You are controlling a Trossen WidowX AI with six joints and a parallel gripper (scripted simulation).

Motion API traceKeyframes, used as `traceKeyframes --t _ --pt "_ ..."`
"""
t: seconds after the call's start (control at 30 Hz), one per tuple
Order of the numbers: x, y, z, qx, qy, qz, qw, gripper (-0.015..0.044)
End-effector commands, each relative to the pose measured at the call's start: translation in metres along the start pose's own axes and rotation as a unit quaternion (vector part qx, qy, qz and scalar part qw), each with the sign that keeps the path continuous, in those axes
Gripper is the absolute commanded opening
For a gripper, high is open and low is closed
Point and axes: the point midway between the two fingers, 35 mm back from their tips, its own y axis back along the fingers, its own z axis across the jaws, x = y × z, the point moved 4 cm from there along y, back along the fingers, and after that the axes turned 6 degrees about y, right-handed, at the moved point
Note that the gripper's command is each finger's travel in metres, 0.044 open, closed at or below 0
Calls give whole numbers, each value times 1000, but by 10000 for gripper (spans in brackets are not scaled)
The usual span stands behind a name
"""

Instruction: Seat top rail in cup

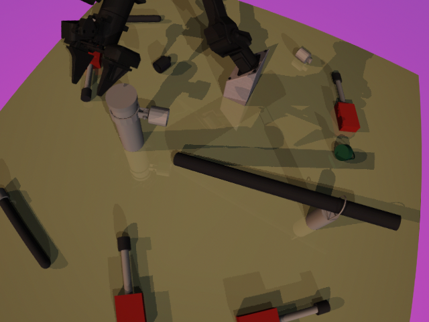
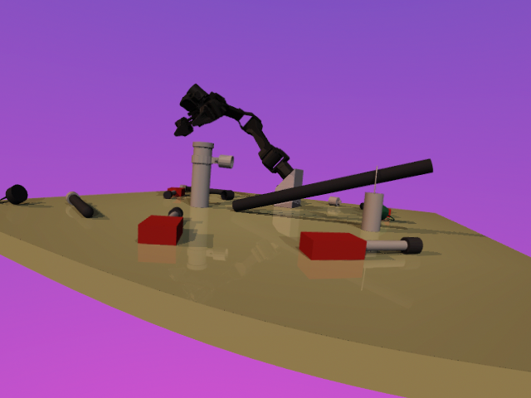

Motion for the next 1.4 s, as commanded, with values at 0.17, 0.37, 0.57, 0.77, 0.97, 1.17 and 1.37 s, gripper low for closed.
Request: traceKeyframes --t 0.17,0.37,0.57,0.77,0.97,1.17,1.37 --pt "0 -28 108 -91 4 98 991 440" --pt "25 -19 197 -100 82 189 974 440" --pt "62 14 277 -54 202 223 952 440" --pt "71 24 293 -37 232 218 947 440" --pt "64 23 265 -70 348 215 910 440" --pt "57 24 215 -126 543 195 807 440" --pt "58 30 167 -171 710 159 664 440"
